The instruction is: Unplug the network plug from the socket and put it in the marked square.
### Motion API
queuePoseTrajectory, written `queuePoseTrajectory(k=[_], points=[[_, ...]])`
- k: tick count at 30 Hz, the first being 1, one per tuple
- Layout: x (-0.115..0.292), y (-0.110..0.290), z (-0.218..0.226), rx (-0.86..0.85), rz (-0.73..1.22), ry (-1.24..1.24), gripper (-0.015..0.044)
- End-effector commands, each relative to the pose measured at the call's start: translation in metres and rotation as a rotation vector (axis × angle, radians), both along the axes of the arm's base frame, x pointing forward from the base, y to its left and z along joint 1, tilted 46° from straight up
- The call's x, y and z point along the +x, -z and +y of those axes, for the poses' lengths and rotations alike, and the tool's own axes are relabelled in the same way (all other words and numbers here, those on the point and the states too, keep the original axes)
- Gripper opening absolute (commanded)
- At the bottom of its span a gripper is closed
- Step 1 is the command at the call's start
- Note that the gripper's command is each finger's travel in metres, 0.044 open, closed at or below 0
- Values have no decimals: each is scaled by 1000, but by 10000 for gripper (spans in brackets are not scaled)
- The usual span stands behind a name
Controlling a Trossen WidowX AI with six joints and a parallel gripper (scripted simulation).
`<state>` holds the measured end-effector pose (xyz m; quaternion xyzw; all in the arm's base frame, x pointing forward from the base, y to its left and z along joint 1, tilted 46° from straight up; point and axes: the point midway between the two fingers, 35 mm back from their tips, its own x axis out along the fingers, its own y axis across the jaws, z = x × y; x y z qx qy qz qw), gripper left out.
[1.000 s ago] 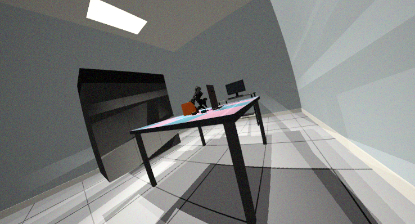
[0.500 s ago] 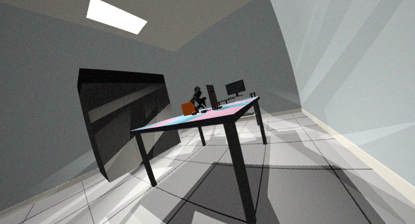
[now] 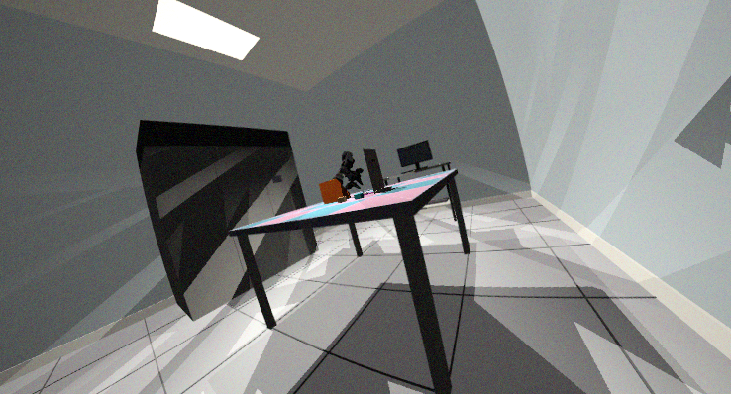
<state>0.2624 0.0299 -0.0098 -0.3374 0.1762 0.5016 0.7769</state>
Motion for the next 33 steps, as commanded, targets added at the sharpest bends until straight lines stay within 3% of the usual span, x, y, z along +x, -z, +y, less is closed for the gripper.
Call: queuePoseTrajectory(k=[1,33], points=[[3,-5,-4,0,-10,-3,156],[7,-32,-32,-1,-9,-3,156]])
